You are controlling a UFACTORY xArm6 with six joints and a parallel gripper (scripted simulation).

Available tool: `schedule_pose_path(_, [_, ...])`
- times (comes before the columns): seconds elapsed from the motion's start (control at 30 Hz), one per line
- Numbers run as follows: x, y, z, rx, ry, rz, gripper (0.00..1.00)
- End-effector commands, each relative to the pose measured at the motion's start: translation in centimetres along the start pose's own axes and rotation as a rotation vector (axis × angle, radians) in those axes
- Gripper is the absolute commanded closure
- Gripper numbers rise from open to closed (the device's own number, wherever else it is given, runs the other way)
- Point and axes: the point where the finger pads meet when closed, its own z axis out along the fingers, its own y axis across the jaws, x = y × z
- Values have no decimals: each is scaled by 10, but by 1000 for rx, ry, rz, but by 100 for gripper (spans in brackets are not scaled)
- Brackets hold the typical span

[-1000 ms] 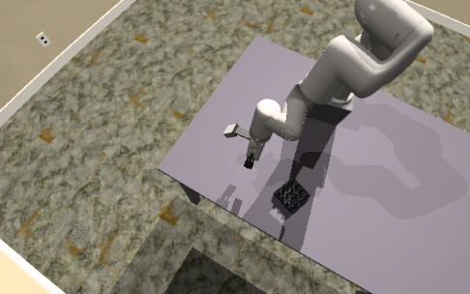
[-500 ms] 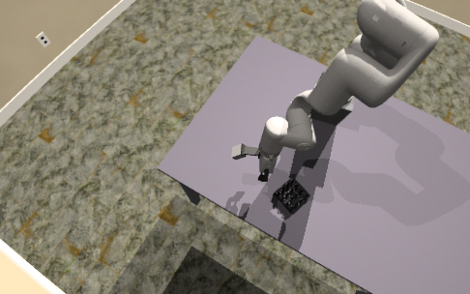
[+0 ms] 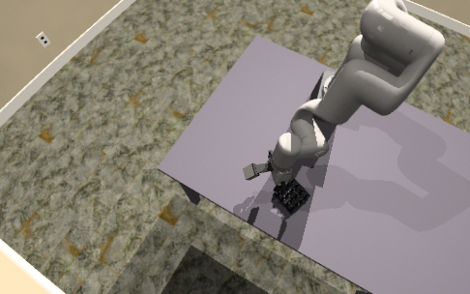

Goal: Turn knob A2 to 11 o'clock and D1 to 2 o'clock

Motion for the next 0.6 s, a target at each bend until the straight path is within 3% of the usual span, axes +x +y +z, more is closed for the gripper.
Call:
schedule_pose_path(0.0, [-14,-18,5,-24,-10,-119,0])
schedule_pose_path(0.57, [-57,-53,17,-44,-33,-403,0])
